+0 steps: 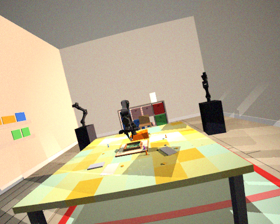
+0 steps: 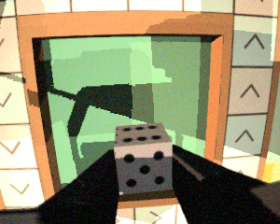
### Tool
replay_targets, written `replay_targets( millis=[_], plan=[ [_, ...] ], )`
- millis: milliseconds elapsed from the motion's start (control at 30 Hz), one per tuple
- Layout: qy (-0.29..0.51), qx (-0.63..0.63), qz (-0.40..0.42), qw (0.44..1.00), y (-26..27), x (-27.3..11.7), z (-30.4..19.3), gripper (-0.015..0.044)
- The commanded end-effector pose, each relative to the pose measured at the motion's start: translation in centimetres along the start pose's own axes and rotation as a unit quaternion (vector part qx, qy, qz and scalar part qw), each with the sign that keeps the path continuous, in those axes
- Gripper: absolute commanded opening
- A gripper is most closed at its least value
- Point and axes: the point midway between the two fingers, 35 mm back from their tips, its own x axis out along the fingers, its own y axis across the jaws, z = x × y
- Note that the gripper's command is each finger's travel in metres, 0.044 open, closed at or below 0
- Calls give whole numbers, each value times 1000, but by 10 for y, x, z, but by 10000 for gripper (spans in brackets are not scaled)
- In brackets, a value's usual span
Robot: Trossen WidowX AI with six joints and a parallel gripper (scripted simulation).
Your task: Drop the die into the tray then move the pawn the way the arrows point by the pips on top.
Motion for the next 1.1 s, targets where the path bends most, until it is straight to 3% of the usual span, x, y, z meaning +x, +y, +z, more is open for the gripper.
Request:
replay_targets(
  millis=[0, 700, 900, 1067],
  plan=[
    [-43, 3, 4, 999, 2, 3, -1, 0],
    [-387, 3, 1, 922, 1, 10, 7, 0],
    [-397, 4, 1, 918, 1, 9, 6, 0],
    [-397, 4, 1, 918, 2, -16, -12, 0]
  ],
)
